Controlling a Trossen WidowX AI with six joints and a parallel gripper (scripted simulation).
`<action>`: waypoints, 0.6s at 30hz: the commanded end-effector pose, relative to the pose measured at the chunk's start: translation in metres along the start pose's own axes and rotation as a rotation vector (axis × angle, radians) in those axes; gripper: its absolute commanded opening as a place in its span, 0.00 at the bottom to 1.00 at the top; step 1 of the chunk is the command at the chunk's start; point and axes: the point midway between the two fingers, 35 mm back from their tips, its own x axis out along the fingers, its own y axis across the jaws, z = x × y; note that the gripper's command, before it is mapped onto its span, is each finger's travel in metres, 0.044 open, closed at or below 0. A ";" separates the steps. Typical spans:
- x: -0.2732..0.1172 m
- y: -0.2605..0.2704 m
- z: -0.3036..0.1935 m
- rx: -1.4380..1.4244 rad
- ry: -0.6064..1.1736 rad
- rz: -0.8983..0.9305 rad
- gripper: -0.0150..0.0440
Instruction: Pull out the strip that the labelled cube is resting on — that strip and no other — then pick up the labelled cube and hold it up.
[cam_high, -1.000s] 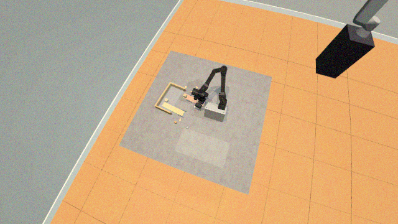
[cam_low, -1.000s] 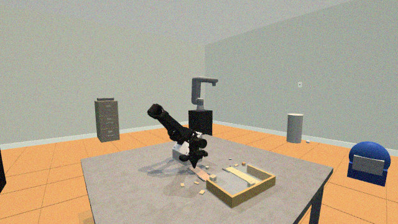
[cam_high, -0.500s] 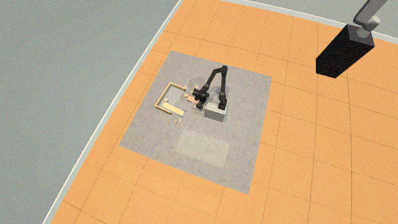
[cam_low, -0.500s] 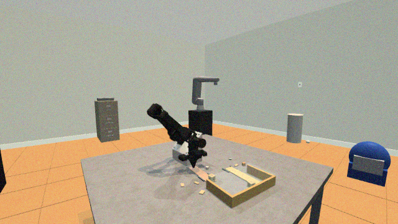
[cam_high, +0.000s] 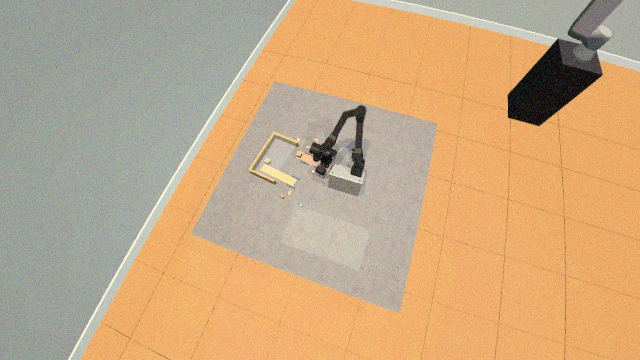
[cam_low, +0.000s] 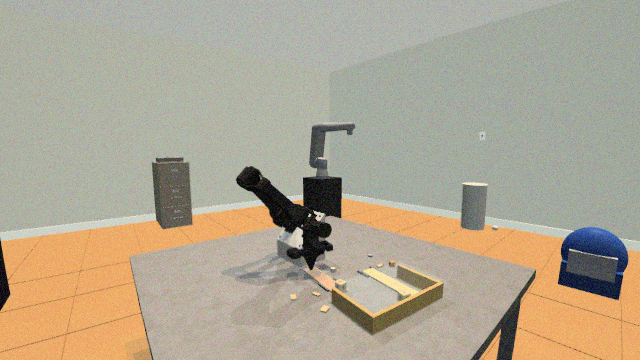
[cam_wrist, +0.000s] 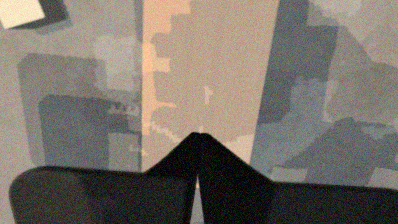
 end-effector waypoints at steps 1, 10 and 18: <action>0.004 -0.001 -0.011 -0.011 0.032 -0.005 0.25; 0.004 -0.001 -0.011 -0.011 0.032 -0.005 0.25; -0.026 0.002 0.003 -0.006 0.020 0.002 0.25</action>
